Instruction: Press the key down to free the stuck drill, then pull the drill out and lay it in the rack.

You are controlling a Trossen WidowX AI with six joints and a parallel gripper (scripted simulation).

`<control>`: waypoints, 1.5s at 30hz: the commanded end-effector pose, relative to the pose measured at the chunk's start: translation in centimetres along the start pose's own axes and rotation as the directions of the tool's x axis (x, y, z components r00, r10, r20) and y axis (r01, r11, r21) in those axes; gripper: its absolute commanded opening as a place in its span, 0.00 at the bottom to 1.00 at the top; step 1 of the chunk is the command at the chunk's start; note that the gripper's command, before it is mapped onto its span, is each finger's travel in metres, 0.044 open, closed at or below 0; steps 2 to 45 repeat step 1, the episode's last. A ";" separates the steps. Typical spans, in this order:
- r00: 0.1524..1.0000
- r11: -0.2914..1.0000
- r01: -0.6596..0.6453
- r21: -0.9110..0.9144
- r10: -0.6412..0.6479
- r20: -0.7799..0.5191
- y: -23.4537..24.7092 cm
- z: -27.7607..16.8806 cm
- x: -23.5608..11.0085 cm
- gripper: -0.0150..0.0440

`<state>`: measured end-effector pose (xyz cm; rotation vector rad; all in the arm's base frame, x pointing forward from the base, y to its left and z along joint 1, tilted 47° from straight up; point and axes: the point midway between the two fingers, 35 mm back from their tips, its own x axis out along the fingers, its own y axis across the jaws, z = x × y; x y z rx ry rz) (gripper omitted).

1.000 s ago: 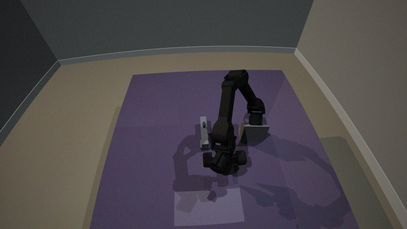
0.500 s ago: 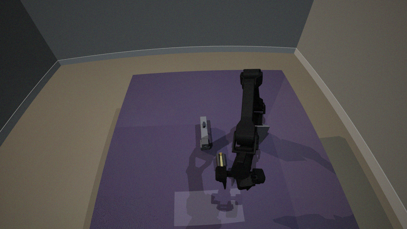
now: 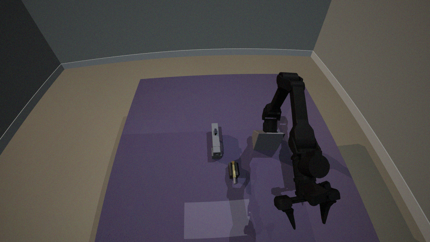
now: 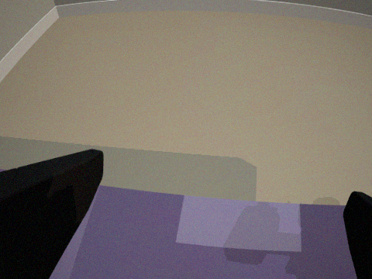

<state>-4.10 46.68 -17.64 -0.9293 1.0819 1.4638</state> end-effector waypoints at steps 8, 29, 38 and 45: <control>0.981 0.990 -0.143 -0.020 0.144 0.130 6.4 3.4 -0.2 1.00; 0.981 0.990 -0.143 -0.020 0.144 0.130 6.4 3.4 -0.2 1.00; 0.981 0.990 -0.143 -0.020 0.144 0.130 6.4 3.4 -0.2 1.00; 0.981 0.990 -0.143 -0.020 0.144 0.130 6.4 3.4 -0.2 1.00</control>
